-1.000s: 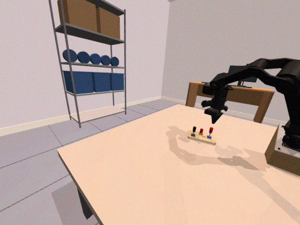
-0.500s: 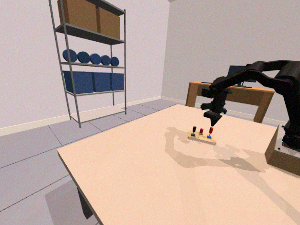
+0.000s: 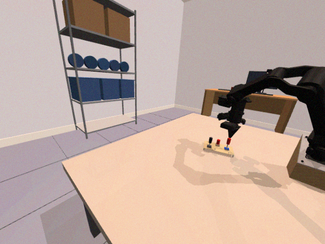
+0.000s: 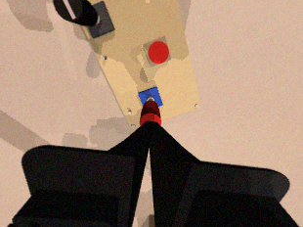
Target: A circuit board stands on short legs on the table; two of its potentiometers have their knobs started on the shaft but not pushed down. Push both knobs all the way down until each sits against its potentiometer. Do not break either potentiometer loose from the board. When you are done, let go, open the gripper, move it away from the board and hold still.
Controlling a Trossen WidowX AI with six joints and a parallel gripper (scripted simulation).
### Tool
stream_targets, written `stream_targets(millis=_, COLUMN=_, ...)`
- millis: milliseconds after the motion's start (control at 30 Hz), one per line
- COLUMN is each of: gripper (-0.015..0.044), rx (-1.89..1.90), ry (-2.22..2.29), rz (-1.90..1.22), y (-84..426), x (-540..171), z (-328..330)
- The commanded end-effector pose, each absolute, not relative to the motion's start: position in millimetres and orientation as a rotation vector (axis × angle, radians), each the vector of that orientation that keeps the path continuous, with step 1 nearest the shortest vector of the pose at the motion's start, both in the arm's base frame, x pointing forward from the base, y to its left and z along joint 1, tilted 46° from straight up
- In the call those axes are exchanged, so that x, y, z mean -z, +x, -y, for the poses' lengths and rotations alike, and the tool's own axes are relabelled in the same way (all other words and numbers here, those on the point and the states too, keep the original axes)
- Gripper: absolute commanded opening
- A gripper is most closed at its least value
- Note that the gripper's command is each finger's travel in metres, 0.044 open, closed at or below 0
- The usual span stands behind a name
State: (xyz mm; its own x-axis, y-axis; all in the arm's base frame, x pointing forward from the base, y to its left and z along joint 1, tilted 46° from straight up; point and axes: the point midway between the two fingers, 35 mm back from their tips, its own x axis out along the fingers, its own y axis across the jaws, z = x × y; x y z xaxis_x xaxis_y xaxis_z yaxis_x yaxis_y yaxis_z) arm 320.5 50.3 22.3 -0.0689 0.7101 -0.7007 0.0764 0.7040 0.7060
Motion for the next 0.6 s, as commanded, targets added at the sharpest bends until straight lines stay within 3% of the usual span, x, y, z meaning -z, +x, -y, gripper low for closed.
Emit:
stream_targets(millis=0, gripper=0.0000, rx=-0.590, ry=0.668, rz=-1.574, y=320.7, x=-21.5, z=-51.7)
stream_targets(millis=567, gripper=0.0000, rx=-0.590, ry=0.668, rz=-1.574, y=320.4, x=-18.4, z=-54.9)
